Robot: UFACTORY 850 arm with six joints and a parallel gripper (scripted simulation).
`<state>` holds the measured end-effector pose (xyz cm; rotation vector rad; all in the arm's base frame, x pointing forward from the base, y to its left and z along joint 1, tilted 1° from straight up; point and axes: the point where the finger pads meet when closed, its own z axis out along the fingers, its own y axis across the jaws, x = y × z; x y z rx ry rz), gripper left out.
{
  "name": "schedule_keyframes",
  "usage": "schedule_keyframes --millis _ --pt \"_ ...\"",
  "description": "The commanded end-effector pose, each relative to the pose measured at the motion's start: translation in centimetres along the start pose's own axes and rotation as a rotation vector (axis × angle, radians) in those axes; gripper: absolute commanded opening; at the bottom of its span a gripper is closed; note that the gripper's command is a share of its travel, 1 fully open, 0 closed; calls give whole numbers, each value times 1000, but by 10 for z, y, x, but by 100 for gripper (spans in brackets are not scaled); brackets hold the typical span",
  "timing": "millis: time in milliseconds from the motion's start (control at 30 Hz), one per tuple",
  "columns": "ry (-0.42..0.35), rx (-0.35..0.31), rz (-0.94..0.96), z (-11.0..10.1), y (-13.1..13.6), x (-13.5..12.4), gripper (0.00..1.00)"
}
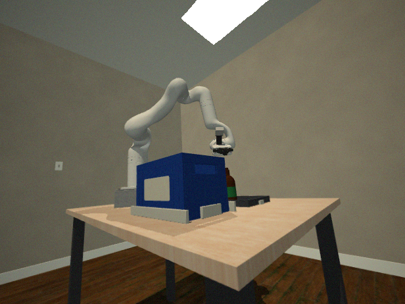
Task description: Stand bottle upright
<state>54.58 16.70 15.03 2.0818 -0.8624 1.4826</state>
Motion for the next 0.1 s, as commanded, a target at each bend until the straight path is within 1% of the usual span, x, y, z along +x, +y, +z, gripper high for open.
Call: schedule_keyframes --millis 0,67 --pt "1 1 2 0 -1 1 0" --pt "1 1 2 0 -1 1 0"
